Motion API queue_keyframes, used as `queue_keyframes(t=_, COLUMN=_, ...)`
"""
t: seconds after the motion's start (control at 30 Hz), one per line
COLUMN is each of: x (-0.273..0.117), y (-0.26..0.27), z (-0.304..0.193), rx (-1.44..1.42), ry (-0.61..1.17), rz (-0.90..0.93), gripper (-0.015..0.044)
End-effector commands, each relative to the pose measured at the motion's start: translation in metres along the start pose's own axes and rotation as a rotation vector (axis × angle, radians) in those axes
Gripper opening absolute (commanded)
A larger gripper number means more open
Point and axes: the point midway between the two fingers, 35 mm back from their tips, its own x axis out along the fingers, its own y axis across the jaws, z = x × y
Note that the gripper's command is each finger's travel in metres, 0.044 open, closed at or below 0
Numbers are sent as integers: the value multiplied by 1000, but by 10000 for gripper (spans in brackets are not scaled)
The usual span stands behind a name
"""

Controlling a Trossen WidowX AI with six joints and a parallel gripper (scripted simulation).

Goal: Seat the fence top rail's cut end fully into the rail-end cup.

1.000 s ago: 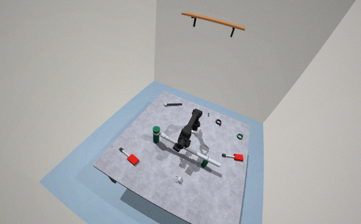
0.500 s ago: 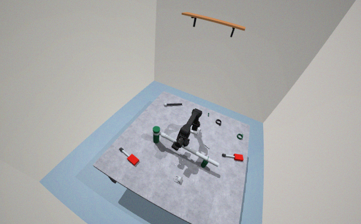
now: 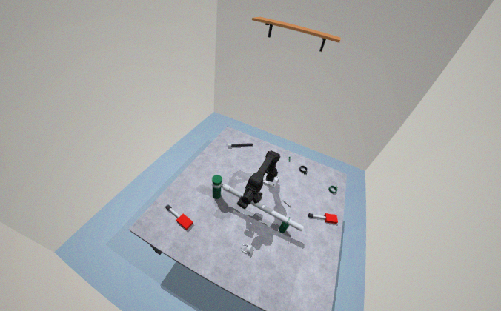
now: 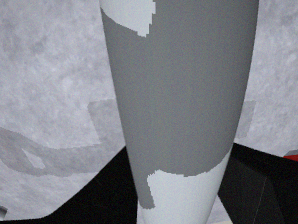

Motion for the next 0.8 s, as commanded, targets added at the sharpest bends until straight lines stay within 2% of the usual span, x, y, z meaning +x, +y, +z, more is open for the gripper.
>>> queue_keyframes(t=0.0, x=-1, y=-3, z=-17, rx=28, ry=34, rz=-15, gripper=0)
queue_keyframes(t=0.73, x=4, y=-1, z=-12, rx=2, ry=10, rz=-1, gripper=0)
queue_keyframes(t=0.77, x=4, y=-1, z=-12, rx=2, ry=10, rz=-1, gripper=26)
